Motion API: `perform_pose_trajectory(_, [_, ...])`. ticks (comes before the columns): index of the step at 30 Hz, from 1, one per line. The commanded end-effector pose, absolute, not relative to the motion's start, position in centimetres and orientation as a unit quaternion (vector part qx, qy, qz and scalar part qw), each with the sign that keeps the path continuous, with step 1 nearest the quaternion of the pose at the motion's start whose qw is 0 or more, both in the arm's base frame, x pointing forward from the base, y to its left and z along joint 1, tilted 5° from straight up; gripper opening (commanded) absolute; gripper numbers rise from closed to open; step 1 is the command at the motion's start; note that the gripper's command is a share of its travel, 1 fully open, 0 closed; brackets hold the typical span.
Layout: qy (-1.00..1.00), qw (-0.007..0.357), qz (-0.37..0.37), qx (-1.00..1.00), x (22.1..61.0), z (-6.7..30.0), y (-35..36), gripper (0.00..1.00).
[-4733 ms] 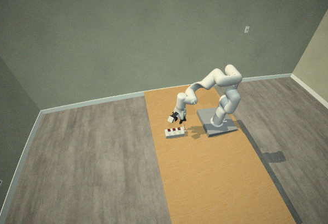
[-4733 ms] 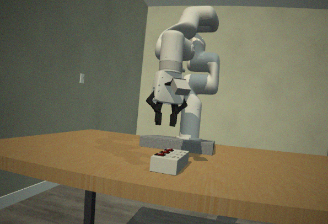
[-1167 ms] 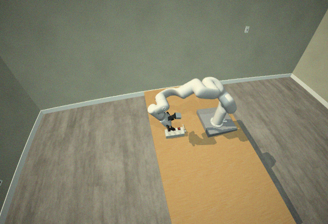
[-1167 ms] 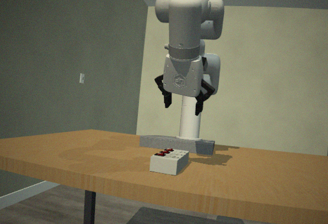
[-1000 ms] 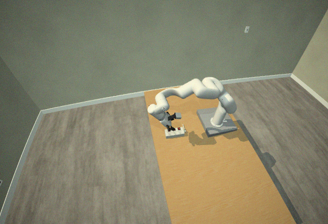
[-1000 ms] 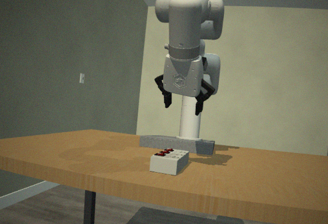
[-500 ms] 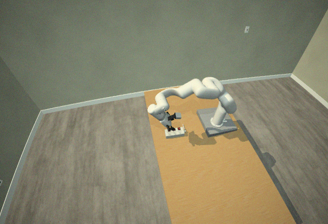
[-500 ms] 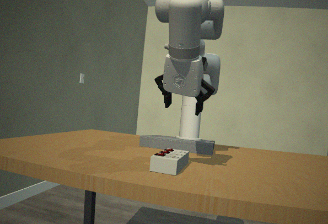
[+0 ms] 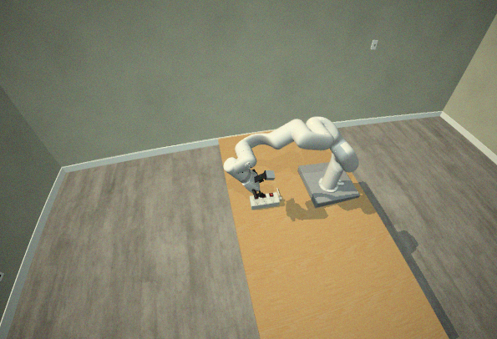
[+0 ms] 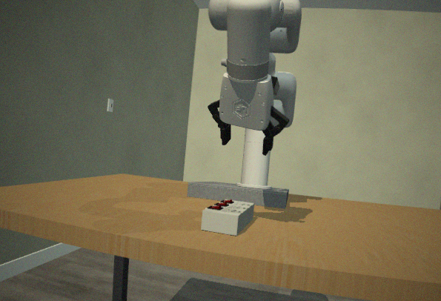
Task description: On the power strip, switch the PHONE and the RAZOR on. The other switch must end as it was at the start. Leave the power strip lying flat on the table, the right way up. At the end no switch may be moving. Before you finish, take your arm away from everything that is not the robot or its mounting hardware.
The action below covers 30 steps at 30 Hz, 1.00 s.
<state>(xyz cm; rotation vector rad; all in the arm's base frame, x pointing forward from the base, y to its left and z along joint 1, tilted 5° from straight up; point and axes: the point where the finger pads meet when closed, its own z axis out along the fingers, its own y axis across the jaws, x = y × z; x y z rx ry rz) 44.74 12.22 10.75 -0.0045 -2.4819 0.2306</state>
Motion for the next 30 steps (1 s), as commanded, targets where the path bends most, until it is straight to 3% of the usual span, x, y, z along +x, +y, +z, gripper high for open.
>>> perform_pose_trajectory(1, [-0.944, 0.317, 0.087, -0.002, 44.85, 10.9, 12.24, 1.0])
perform_pose_trajectory(30, [-0.947, 0.311, 0.084, 0.0, 44.87, 10.89, 12.12, 1.0])
